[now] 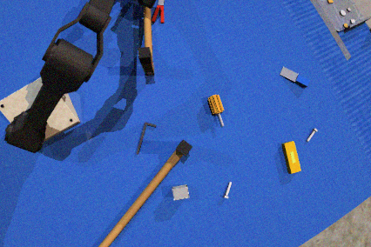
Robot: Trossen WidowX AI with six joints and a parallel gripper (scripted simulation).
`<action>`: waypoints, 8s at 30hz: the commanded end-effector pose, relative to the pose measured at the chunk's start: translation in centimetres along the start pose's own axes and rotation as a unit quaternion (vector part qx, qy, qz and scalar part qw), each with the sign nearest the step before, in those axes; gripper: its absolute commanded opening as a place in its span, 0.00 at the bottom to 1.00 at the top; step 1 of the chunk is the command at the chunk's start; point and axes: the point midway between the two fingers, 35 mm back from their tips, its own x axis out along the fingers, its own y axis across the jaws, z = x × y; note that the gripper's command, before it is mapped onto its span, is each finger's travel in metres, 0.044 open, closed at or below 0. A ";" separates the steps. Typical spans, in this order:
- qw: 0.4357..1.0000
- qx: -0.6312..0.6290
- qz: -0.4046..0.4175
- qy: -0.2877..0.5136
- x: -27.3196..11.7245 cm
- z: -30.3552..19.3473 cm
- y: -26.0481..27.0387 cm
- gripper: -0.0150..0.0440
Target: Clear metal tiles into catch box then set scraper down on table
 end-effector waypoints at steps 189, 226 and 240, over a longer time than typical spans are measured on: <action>0.999 0.049 -0.024 -0.003 1.4 3.2 -4.0 0.25; 0.998 0.049 -0.025 -0.003 1.9 4.6 -7.4 0.25; 0.998 0.049 -0.025 -0.003 2.1 5.0 -8.7 0.25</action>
